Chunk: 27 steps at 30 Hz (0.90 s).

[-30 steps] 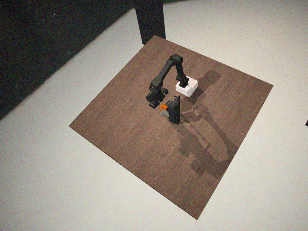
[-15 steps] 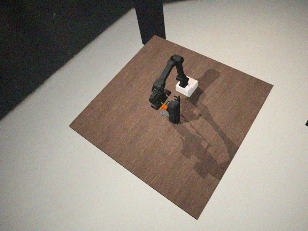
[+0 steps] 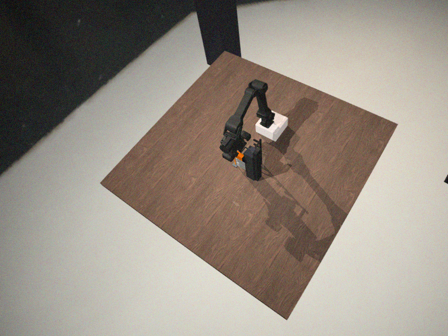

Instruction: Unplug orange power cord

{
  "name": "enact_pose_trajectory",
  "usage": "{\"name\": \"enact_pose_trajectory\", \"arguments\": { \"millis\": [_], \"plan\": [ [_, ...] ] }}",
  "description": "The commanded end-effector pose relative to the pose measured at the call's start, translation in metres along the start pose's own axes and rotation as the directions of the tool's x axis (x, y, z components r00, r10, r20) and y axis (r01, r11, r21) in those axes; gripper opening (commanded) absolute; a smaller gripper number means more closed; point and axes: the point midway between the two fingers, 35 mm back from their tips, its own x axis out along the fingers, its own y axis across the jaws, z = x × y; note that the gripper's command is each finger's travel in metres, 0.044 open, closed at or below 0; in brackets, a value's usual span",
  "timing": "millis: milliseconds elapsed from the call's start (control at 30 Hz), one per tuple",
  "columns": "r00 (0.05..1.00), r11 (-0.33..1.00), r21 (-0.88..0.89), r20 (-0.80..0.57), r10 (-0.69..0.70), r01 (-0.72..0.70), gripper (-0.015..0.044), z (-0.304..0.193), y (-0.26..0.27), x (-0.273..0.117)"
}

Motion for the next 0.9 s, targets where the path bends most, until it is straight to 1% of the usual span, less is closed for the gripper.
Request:
{"name": "enact_pose_trajectory", "arguments": {
  "millis": [0, 233, 367, 633, 867],
  "plan": [
    [1.0, 1.0, 0.005, -0.002, -0.006, 0.006, 0.016, -0.0009, -0.0014, 0.0065],
    [1.0, 1.0, 0.005, -0.002, -0.006, 0.006, 0.016, -0.0009, -0.0014, 0.0104],
    [1.0, 1.0, 0.0, 0.0, -0.002, 0.002, 0.0055, -0.0004, -0.0004, 0.0078],
    [1.0, 1.0, 0.0, 0.0, -0.002, 0.002, 0.0002, -0.0004, -0.0004, 0.0078],
    [1.0, 1.0, 0.0, 0.0, -0.002, 0.002, 0.0, 0.0067, 0.0003, 0.0079]
  ]
}}
